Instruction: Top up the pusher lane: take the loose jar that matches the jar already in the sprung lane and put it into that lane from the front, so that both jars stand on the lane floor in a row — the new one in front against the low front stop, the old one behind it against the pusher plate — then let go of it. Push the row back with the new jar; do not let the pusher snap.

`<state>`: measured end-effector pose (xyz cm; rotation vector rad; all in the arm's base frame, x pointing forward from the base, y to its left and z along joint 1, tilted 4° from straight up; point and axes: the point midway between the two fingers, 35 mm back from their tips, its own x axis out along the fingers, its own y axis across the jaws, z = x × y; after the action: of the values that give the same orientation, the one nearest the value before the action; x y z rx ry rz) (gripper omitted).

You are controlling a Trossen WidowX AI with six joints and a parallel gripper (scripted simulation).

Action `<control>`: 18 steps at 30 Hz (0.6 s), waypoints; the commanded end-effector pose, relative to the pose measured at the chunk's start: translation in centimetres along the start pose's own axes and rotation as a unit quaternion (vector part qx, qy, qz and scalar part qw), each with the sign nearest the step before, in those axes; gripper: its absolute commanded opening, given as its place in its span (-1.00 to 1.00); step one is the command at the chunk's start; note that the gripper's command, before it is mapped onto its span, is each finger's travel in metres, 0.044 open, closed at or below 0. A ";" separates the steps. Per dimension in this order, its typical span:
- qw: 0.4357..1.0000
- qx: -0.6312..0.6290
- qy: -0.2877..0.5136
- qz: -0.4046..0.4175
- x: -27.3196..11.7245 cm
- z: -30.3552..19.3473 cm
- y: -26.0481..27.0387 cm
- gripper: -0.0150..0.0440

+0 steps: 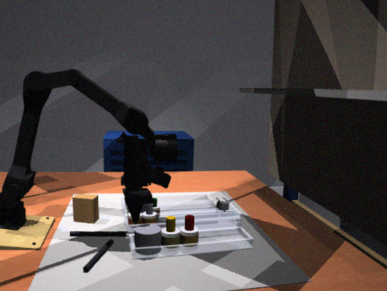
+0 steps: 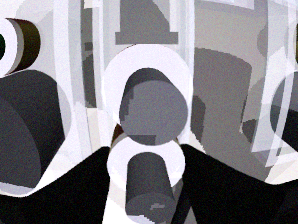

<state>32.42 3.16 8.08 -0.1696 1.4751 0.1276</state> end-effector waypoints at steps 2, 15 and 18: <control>1.000 0.000 -0.007 -0.001 0.0 0.2 -0.1 -0.49; 1.000 0.000 -0.007 -0.001 0.0 -0.2 0.0 -0.49; 1.000 0.000 -0.007 -0.001 0.0 -0.2 0.0 -0.49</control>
<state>32.26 3.14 8.06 -0.1688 1.4614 0.1271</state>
